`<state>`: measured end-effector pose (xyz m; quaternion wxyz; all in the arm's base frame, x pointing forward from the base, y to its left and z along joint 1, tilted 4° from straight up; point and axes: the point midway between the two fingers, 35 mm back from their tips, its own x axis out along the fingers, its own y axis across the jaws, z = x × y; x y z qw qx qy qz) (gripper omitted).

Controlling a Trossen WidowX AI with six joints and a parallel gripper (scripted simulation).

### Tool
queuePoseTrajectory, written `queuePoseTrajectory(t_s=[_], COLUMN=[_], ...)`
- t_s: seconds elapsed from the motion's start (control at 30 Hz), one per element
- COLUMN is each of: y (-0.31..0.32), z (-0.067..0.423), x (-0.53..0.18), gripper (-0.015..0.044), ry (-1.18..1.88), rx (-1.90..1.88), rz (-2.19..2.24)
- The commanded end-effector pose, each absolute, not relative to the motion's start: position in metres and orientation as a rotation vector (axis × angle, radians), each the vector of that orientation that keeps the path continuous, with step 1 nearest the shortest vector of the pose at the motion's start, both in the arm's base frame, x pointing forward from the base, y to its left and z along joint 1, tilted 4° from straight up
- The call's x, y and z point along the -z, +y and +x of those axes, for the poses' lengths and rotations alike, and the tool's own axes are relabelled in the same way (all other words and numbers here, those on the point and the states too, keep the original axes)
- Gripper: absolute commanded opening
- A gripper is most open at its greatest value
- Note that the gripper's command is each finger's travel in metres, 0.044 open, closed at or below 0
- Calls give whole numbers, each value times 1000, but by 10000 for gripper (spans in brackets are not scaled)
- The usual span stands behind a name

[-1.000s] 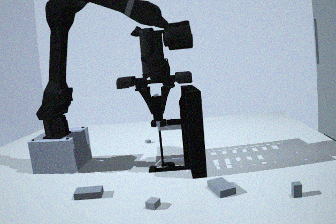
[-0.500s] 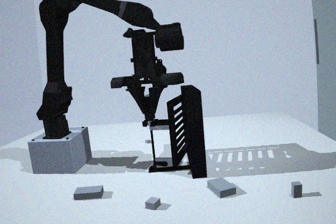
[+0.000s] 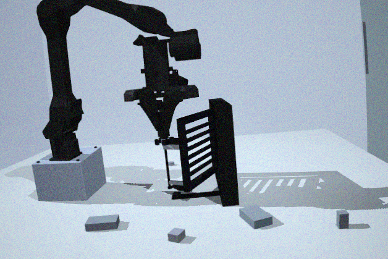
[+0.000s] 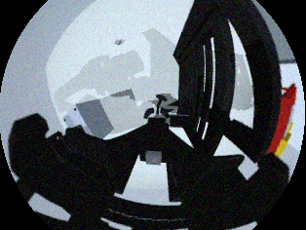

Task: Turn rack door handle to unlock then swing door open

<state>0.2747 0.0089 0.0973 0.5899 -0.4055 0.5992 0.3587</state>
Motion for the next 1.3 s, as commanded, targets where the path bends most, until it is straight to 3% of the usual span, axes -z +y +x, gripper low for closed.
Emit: queuePoseTrajectory(t_s=[0.0, 1.27], y=[15, 78], z=[268, 225], x=[-96, -91], gripper=[14, 14], ry=[1413, 1516], rx=[-767, -377], rz=[-877, -471])
